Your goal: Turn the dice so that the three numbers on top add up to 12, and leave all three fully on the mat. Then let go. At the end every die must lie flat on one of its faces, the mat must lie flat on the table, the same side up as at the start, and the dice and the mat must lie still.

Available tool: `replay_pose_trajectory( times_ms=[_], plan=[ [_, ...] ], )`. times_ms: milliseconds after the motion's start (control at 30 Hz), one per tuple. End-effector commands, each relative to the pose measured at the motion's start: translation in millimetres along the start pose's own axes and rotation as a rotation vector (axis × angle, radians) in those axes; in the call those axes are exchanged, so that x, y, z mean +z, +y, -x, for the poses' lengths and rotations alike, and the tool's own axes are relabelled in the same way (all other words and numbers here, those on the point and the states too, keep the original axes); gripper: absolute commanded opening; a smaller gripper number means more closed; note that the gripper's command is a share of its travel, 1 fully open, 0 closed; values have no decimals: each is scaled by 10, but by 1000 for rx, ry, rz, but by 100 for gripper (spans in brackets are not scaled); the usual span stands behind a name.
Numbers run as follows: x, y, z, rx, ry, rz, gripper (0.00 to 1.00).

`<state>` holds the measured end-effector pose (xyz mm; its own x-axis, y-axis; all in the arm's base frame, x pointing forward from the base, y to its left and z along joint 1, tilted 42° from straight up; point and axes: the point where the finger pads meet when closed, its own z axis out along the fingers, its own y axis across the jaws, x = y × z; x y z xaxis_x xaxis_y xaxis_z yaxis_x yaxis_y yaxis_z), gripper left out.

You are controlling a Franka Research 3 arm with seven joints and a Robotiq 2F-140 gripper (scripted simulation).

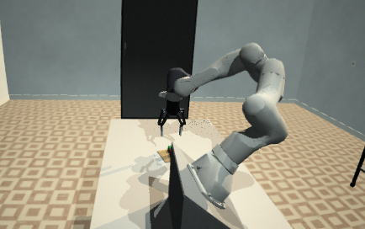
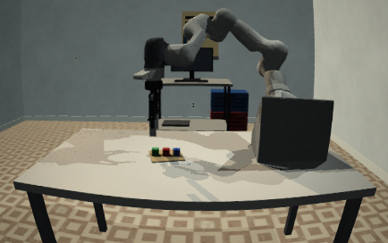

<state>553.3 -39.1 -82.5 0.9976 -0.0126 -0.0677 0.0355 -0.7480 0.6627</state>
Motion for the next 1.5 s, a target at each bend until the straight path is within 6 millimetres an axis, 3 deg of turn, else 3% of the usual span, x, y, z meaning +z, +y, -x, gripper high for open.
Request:
replay_pose_trajectory(
  times_ms=[0,633,1067,1467],
  plan=[
    [-9,7,19,-6,-5,3,100],
    [-46,7,19,-6,-5,3,100],
    [-513,6,16,-6,-5,3,100],
    [-714,5,15,-6,-5,3,100]
  ],
)
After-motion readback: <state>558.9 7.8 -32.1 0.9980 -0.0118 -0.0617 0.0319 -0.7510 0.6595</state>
